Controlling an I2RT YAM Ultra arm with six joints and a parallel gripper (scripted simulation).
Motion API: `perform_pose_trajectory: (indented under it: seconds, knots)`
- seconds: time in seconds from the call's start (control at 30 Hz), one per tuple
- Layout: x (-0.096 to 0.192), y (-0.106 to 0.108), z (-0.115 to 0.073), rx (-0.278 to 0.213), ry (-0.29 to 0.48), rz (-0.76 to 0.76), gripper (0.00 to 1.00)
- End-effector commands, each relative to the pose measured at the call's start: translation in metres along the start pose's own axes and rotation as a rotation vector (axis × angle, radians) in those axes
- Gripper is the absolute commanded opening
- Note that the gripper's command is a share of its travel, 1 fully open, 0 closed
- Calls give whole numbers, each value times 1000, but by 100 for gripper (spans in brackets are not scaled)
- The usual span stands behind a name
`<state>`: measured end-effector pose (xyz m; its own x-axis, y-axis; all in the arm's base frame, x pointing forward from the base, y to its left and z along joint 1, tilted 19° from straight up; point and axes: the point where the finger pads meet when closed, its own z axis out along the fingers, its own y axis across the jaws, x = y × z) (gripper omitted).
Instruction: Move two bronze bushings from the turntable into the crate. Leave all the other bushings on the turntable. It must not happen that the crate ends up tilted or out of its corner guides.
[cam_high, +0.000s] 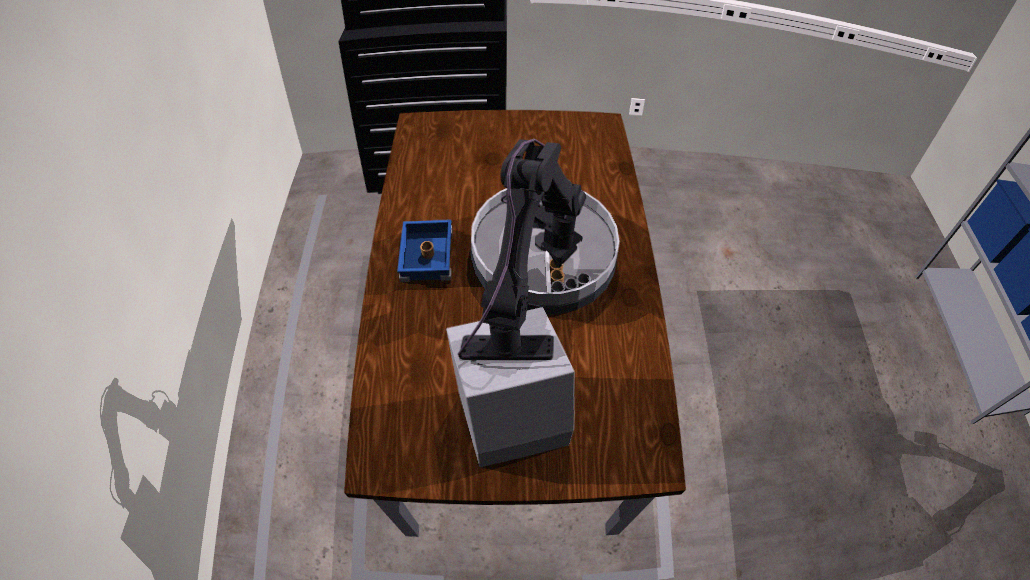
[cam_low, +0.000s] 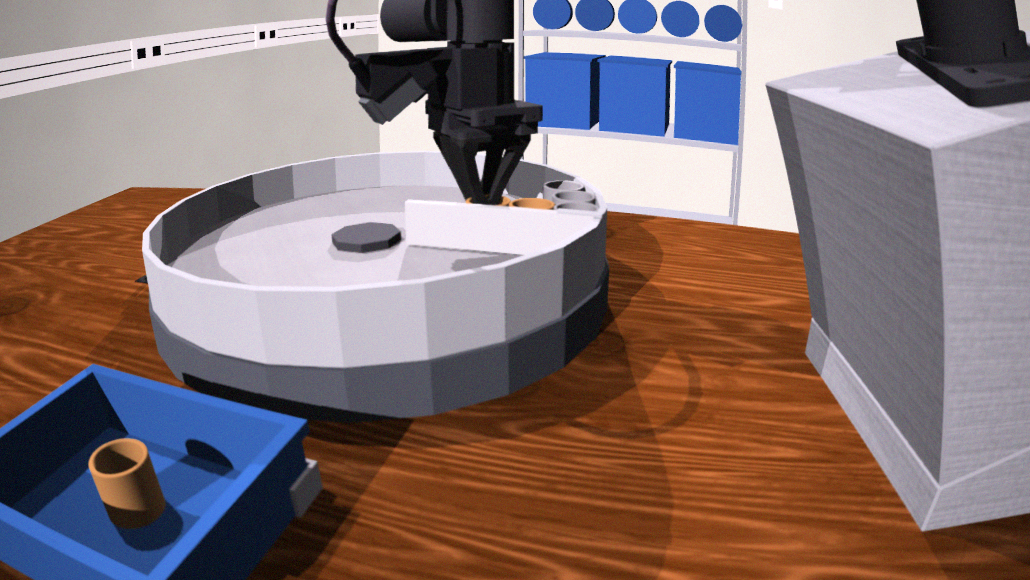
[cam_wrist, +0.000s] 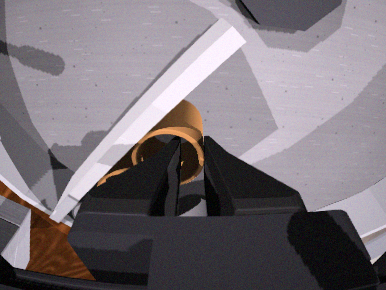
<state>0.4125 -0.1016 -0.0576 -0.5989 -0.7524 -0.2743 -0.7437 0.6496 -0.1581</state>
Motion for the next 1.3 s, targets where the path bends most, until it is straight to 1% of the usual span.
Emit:
perform_pose_trajectory:
  seconds: [0.0, 0.43, 0.47, 0.53, 0.57, 0.6, 1.27]
  knots:
    - [-6, -15, -10, 34, -16, 9, 15]
    - [-6, -15, -10, 34, -16, 9, 15]
    - [-6, -15, -10, 34, -16, 9, 0]
    - [-7, -13, -10, 26, -20, 9, 0]
    - [-3, -4, -7, 7, -12, 13, 0]
    - [-3, -4, -6, 5, -11, 14, 0]
    - [-3, -3, -6, 5, -11, 14, 0]
